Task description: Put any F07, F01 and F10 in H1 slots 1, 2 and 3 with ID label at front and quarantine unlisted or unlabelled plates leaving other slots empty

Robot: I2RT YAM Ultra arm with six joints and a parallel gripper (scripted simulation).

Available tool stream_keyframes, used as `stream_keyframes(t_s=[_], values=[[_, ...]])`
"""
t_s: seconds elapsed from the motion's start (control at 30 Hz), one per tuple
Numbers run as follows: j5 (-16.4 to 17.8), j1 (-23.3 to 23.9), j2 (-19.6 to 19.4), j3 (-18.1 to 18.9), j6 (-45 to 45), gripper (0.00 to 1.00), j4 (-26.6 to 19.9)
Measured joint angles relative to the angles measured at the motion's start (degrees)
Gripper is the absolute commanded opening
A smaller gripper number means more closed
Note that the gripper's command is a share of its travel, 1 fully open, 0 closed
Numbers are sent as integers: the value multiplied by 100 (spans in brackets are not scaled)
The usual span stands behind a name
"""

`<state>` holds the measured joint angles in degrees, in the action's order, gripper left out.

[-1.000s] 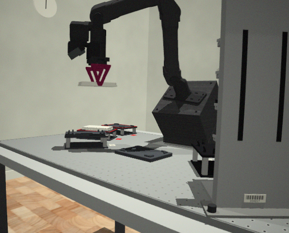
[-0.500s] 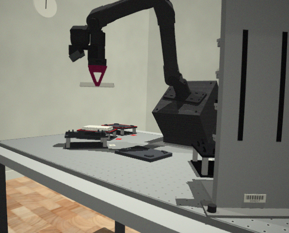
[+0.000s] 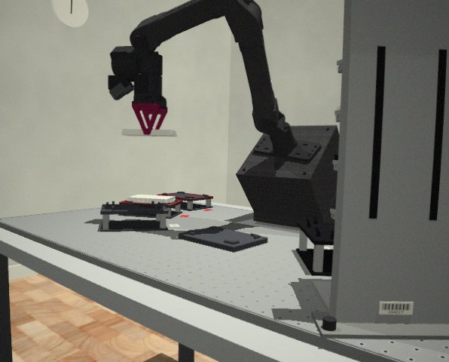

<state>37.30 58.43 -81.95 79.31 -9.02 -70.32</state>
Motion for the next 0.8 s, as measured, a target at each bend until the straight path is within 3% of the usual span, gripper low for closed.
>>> stream_keyframes(t_s=[0.27, 0.8], values=[[111, 319, -254, 57, 105, 86, -31], [256, 977, -977, 295, -614, 86, -103]])
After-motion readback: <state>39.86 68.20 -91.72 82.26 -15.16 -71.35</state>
